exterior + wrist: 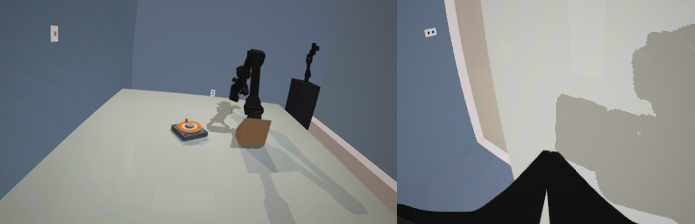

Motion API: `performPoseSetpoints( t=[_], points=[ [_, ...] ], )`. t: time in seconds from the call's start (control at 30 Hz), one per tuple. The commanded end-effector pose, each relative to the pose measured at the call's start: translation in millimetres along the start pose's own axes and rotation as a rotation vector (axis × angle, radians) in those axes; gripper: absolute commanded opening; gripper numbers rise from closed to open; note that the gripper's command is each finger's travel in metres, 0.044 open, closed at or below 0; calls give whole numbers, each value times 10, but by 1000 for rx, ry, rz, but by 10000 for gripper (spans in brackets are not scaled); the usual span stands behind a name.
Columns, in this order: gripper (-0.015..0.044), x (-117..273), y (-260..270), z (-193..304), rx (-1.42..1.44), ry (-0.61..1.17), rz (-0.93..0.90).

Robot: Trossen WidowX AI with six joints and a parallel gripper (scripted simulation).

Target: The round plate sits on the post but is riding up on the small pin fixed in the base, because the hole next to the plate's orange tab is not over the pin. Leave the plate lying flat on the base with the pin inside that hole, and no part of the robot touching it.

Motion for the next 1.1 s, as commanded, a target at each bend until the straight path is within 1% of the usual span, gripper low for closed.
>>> performPoseSetpoints(
  t=[0.0,0.17,0.2,0.27,0.43,0.5,0.7,0.8,0.9,0.97,1.03,1.07],
  points=[
    [0,-53,-33,389,88,88,47],
    [0,-36,-217,1053,214,255,133],
    [0,-33,-223,1083,212,266,136],
    [0,-3,-274,1324,200,353,158],
    [0,62,-537,1848,381,477,254],
    [0,106,-587,1918,427,512,256],
    [0,378,-1138,2612,802,701,386],
    [0,504,-1351,2791,906,774,428],
    [0,808,-1766,3089,1136,914,495],
    [0,986,-1998,3209,1303,974,522],
    [0,1055,-2081,3247,1372,993,528],
    [0,1144,-2181,3290,1460,1017,533]
  ],
)
Point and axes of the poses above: the point midway between the two fingers, 35 mm back from their tips, its own x axis back along the fingers, its own y axis across the jaws, z = x × y, the point moved 1 cm from there along x, back along the fingers, and after that the axes turned 6 degrees about x, right-handed, at the moved point
